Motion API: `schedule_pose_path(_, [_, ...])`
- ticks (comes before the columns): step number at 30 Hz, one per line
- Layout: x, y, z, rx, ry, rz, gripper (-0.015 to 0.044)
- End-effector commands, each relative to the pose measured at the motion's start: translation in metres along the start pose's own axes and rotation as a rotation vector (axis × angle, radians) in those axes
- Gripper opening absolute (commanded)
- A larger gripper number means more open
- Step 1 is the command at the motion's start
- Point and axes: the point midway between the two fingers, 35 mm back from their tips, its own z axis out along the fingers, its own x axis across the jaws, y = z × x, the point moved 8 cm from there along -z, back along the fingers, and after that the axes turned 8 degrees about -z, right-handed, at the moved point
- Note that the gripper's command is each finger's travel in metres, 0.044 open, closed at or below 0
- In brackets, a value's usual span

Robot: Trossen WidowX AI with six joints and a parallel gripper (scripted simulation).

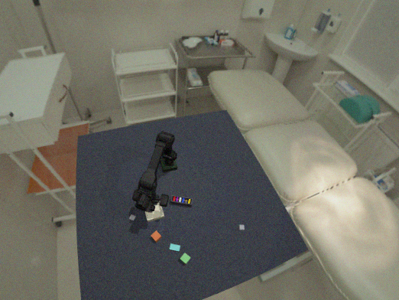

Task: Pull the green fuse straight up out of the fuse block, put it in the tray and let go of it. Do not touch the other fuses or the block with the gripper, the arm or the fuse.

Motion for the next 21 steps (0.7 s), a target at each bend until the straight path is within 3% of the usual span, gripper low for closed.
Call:
schedule_pose_path(1, [-0.002,0.000,0.008,0.006,-0.001,-0.002,0.0000])
schedule_pose_path(21, [-0.002,-0.001,0.038,0.006,-0.001,-0.002,0.0000])
